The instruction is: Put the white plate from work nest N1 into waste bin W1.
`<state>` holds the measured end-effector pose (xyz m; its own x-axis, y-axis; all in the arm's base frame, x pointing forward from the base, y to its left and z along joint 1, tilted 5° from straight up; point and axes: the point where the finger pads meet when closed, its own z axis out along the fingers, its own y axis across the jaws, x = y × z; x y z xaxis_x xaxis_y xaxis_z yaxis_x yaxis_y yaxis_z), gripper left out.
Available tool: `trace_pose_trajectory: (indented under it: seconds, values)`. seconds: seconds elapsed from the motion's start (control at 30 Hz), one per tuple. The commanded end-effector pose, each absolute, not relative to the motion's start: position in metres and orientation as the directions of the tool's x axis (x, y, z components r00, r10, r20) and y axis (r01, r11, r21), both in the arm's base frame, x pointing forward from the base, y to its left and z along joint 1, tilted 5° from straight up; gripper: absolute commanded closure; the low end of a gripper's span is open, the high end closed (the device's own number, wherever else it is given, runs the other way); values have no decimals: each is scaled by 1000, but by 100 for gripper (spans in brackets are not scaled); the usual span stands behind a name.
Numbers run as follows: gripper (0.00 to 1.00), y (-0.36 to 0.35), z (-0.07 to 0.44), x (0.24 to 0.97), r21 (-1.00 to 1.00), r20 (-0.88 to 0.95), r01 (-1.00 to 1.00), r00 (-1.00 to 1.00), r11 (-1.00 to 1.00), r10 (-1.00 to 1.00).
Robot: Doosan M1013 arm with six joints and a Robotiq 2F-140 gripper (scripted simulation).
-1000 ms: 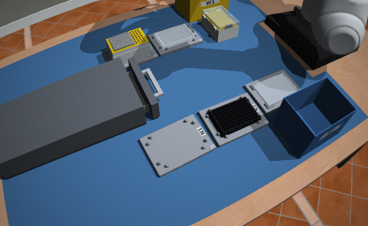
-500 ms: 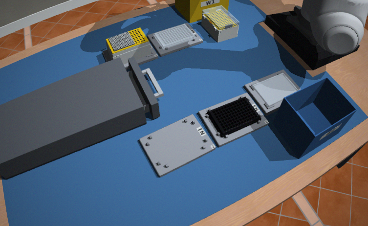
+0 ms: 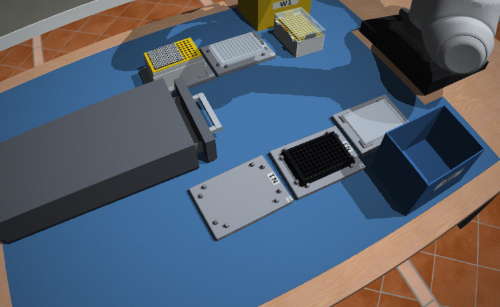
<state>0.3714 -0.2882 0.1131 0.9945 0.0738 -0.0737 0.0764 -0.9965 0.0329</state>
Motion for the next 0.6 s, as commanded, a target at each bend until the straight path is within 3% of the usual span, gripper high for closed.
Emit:
trace_pose_trajectory:
  seconds: [0.0,0.57]
  values:
    - [90,-288,108,371,33,-74,76,995,-997,74]
    - [90,-289,88,370,33,-74,76,995,-997,74]
